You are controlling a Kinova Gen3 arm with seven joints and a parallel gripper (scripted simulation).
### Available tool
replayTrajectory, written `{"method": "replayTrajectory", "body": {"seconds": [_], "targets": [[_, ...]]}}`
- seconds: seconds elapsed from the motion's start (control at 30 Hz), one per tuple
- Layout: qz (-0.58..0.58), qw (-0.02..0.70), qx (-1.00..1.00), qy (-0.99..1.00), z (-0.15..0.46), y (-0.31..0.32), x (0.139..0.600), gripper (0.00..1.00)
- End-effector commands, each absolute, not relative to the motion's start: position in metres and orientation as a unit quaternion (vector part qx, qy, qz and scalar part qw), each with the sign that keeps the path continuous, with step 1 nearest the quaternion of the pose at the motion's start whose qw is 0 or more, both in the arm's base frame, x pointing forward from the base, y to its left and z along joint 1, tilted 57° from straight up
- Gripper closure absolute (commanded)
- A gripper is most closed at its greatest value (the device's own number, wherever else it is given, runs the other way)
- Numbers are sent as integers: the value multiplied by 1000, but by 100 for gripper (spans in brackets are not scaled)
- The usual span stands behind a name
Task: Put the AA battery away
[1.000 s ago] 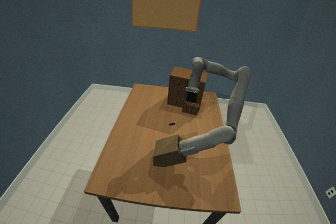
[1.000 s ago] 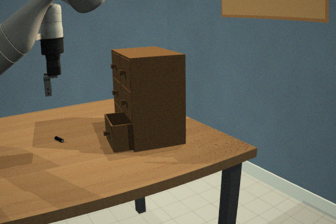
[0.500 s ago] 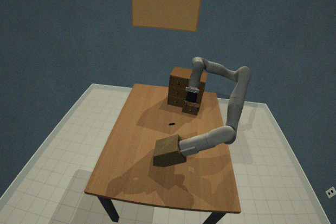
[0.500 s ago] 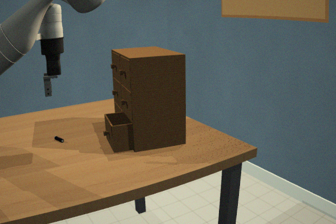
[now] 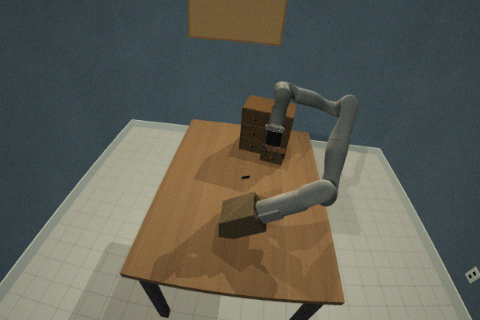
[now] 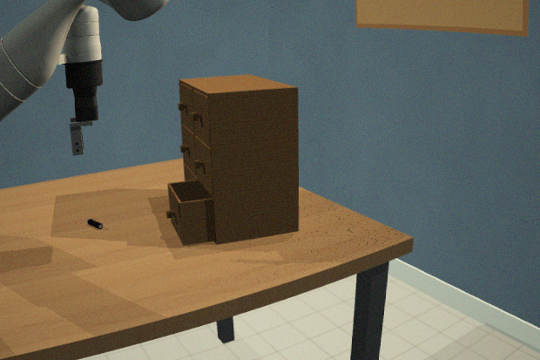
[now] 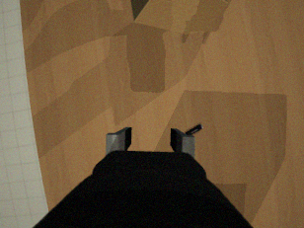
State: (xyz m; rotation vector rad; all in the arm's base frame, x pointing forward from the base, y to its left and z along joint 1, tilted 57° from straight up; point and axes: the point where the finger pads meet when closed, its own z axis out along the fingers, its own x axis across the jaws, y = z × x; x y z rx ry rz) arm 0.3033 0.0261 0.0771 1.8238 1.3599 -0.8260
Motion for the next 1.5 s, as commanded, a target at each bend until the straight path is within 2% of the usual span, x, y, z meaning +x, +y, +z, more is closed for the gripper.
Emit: {"method": "replayTrajectory", "body": {"seconds": [0.0,1.27,1.47], "targets": [[-319,353,705,526,77,27,303,0],[-319,353,705,526,99,59,307,0],[-319,353,705,526,98,59,319,0]]}}
